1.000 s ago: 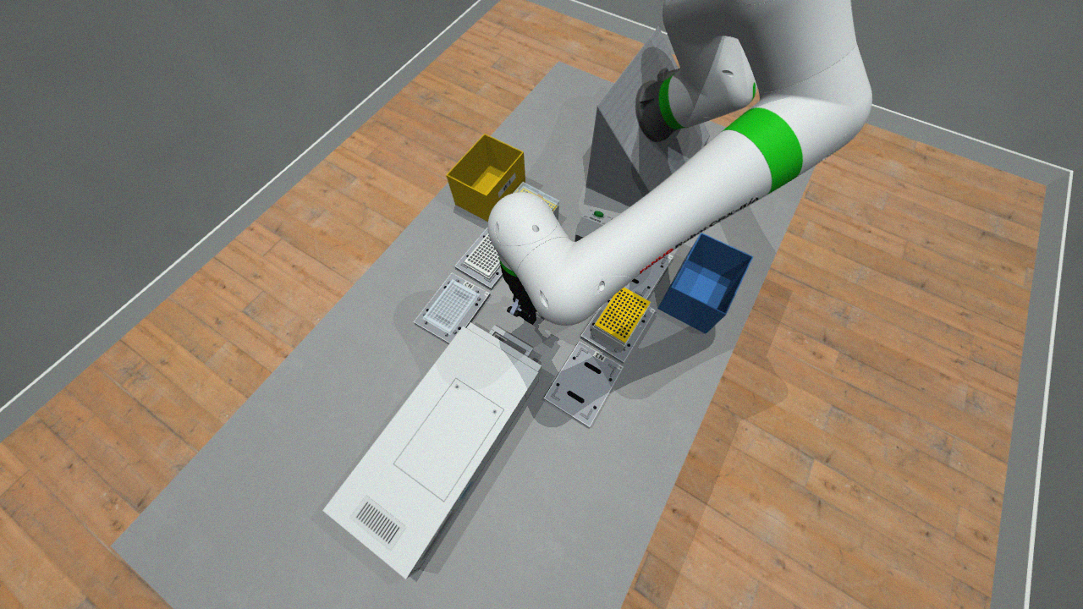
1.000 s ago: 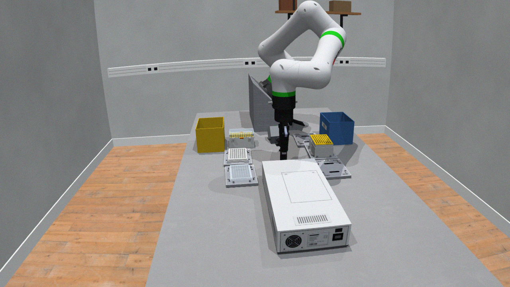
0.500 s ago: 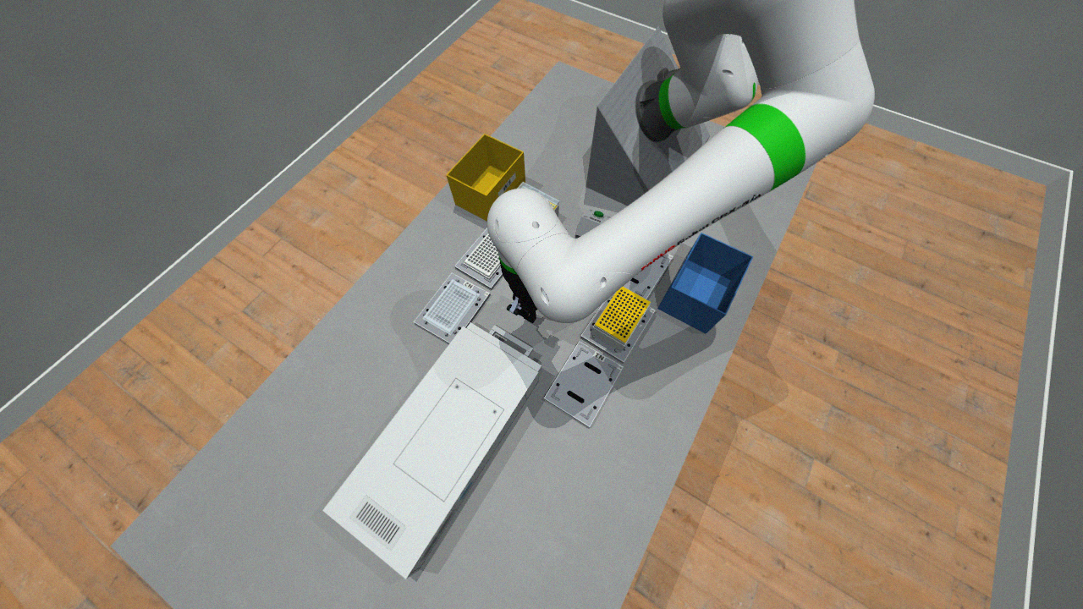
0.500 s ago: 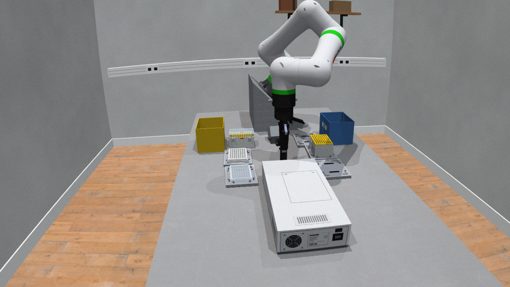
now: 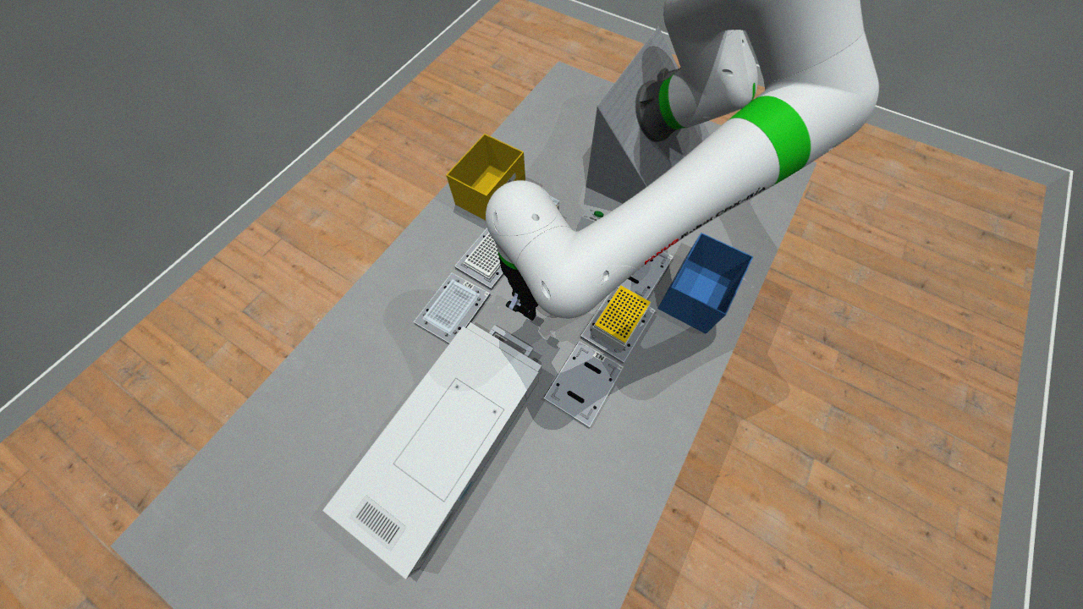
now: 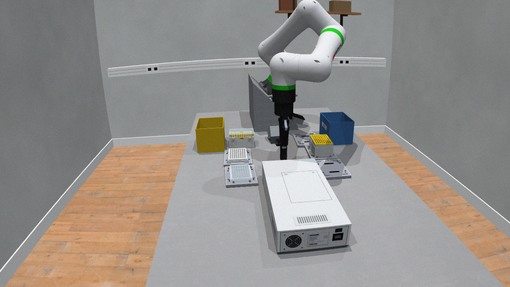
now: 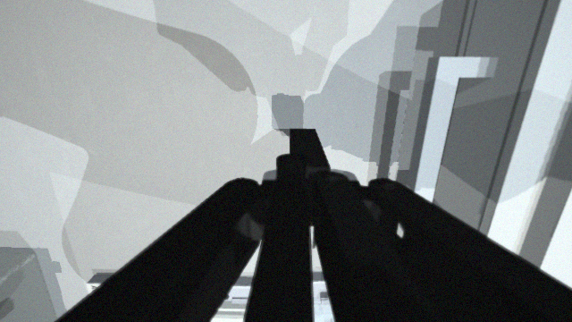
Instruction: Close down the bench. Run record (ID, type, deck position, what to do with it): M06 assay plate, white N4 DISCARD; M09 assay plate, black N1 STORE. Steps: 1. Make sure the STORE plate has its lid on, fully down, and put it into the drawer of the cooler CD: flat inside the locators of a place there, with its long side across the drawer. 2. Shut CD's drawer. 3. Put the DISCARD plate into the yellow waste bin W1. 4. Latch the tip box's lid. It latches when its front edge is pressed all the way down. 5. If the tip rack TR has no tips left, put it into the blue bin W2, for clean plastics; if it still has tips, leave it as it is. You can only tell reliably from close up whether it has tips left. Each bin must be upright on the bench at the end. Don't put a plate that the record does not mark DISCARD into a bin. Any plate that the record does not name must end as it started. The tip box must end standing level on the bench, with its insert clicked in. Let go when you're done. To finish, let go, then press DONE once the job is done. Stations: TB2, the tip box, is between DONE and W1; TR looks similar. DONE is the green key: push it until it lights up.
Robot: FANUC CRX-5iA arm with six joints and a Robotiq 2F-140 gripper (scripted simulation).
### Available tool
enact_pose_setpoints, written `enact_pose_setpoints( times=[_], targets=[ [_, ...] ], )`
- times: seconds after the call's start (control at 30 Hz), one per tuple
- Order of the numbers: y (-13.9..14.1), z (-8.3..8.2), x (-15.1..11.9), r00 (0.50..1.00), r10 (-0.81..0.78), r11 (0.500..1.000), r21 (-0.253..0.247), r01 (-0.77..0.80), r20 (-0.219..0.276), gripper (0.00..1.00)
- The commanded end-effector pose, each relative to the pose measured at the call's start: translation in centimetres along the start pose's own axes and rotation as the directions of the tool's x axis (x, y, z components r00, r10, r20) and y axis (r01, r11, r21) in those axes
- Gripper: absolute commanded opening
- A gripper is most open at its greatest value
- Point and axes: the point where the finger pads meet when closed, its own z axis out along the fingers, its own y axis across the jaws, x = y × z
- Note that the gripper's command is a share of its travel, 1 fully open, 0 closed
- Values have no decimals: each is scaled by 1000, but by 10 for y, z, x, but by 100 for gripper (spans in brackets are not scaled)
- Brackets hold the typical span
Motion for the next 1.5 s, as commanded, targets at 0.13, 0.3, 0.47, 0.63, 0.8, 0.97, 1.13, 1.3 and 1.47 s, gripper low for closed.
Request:
enact_pose_setpoints(
  times=[0.13, 0.3, 0.47, 0.63, 0.8, 0.97, 1.13, 1.3, 1.47],
  targets=[
    [1, -11, 0, 1000, 0, 1000, -2, 0, 1, 10],
    [1, -18, 0, 1000, 0, 1000, -2, 0, 1, 10],
    [1, -22, 0, 1000, 0, 1000, -2, 0, 1, 10],
    [1, -29, 0, 1000, 0, 1000, -2, 0, 1, 10],
    [1, -35, 0, 1000, 0, 1000, -2, 0, 1, 10],
    [1, -39, 0, 1000, 0, 1000, -2, 0, 1, 10],
    [1, -46, 0, 1000, 0, 1000, -2, 0, 1, 10],
    [1, -53, 0, 1000, 0, 1000, -2, 0, 1, 10],
    [0, -58, 0, 1000, 0, 1000, -2, 0, 1, 10]
  ],
)
